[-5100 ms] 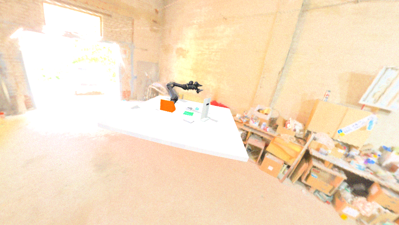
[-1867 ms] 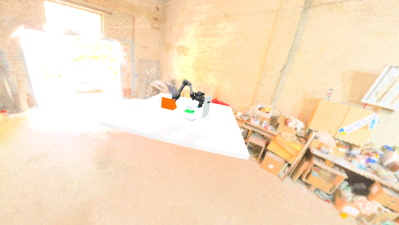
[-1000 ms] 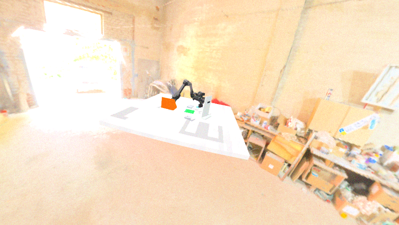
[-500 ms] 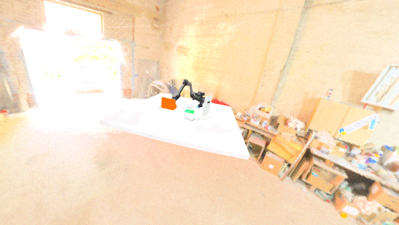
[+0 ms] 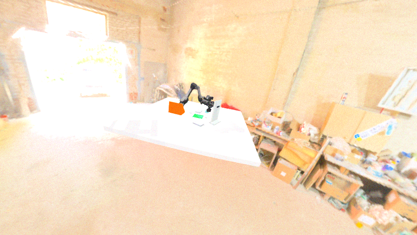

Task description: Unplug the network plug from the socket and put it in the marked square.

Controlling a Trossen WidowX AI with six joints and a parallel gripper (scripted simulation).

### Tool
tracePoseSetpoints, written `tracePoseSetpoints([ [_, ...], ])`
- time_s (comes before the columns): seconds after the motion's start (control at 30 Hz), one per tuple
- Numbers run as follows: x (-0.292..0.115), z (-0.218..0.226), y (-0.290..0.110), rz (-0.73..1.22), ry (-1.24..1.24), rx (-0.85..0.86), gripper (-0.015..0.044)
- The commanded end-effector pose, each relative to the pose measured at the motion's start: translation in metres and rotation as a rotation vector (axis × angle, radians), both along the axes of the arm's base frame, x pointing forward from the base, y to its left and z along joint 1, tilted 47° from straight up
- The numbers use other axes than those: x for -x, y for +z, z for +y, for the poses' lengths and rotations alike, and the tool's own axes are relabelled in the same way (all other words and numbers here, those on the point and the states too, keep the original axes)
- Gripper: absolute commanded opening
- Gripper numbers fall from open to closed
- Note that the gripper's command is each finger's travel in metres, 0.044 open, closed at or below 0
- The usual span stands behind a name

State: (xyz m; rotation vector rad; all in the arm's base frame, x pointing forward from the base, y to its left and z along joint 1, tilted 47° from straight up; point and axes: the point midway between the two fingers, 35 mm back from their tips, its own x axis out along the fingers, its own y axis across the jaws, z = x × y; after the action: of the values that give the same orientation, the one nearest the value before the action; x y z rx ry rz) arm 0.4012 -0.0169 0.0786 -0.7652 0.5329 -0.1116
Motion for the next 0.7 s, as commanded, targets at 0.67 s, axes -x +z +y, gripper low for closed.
tracePoseSetpoints([
  [0.67, 0.013, 0.002, 0.004, 0.002, 0.001, 0.000, 0.0000],
])
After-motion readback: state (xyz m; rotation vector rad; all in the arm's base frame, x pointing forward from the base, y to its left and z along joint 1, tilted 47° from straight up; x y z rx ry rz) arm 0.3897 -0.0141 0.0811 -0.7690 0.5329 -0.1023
